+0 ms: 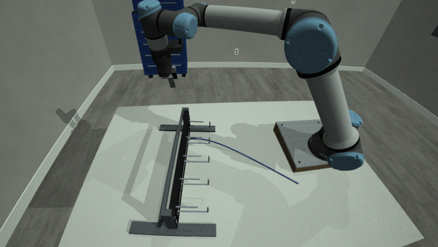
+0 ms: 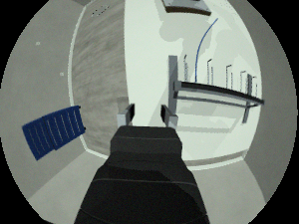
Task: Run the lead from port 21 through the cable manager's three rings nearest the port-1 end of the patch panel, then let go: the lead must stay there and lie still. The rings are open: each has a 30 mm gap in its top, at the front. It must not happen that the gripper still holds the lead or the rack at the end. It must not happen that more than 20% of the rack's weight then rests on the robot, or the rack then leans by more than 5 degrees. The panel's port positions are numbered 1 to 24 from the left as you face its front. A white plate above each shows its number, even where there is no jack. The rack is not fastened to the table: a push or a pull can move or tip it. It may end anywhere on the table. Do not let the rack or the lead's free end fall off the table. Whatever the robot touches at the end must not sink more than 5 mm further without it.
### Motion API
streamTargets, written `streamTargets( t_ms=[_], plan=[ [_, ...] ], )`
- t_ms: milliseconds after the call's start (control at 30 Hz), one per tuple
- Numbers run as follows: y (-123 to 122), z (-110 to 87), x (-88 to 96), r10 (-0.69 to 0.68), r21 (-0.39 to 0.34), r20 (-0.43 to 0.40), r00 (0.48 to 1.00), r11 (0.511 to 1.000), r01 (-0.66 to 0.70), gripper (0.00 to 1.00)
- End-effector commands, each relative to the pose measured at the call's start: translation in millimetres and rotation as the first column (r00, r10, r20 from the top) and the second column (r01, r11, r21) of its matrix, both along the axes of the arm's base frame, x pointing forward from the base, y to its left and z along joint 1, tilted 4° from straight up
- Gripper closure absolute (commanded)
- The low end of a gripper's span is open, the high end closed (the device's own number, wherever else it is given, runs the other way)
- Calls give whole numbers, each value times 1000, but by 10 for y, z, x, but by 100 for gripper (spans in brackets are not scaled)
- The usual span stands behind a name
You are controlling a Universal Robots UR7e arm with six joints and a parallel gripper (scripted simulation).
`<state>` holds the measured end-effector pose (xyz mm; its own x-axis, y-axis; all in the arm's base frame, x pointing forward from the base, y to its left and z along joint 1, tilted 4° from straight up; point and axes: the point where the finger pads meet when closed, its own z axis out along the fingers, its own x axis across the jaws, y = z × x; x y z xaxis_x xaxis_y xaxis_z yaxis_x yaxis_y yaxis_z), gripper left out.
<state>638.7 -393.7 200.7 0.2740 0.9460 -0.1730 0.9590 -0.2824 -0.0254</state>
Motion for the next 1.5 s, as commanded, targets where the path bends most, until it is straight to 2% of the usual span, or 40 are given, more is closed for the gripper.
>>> streamTargets(
  t_ms=[0, 233, 433, 500, 600, 800, 1000, 1067, 1233, 1467],
  plan=[
    [339, 58, -73, 129, 22, -4, 992, 991, -129, 0],
    [910, 105, -244, 336, 60, -5, 942, 940, -335, 0],
    [1371, 108, -429, 494, 87, 2, 869, 866, -492, 0],
    [1371, 108, -429, 494, 87, 2, 869, 866, -492, 0],
    [1676, 92, -576, 592, 103, 9, 806, 801, -589, 0],
    [2119, 42, -823, 721, 123, 25, 693, 685, -718, 0],
    [2553, -42, -1107, 829, 138, 44, 557, 547, -825, 0],
    [2553, -42, -1107, 829, 138, 44, 557, 547, -825, 0],
    [2960, -156, -1414, 910, 147, 66, 409, 397, -906, 0],
    [3410, -328, -1806, 971, 149, 92, 222, 207, -967, 0]
  ],
)
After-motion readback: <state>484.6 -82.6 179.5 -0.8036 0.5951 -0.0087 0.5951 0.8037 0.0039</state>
